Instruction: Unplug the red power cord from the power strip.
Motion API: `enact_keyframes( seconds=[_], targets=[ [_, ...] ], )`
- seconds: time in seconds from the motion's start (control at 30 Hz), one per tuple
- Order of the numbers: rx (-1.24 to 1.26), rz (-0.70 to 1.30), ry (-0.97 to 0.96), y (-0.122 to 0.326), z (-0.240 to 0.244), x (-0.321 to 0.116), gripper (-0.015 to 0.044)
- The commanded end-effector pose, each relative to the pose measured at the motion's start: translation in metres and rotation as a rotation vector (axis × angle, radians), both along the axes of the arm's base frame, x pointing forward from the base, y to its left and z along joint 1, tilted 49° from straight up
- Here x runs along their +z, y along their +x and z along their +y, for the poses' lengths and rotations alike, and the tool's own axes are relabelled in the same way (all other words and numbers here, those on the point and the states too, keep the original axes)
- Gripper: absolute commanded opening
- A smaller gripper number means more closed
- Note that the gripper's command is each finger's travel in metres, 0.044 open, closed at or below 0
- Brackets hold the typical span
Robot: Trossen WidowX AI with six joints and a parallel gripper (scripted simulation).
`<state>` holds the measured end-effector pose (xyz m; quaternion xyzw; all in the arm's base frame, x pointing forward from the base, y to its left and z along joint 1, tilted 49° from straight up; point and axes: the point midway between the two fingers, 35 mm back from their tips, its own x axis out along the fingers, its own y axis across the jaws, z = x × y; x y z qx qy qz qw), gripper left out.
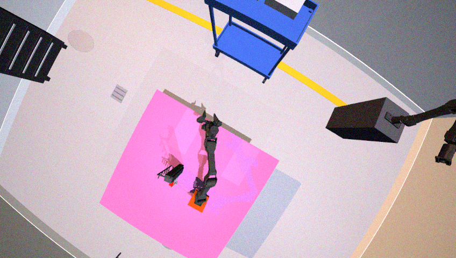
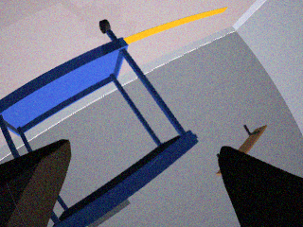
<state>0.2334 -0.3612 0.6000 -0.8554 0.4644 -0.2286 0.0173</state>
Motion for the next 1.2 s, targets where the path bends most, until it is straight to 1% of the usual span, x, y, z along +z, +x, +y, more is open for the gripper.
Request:
enact_keyframes(
  seconds=[0.0,0.27,0.7,1.17],
  targets=[
    [0.004,-0.002,0.005,0.001,0.000,-0.001,0.0374],
    [0.175,-0.081,0.221,0.062,0.019,-0.042,0.0164],
    [0.400,-0.169,0.575,0.151,0.081,-0.110,0.0160],
    [0.548,-0.197,0.948,0.220,0.180,-0.182,0.0160]
  ],
)
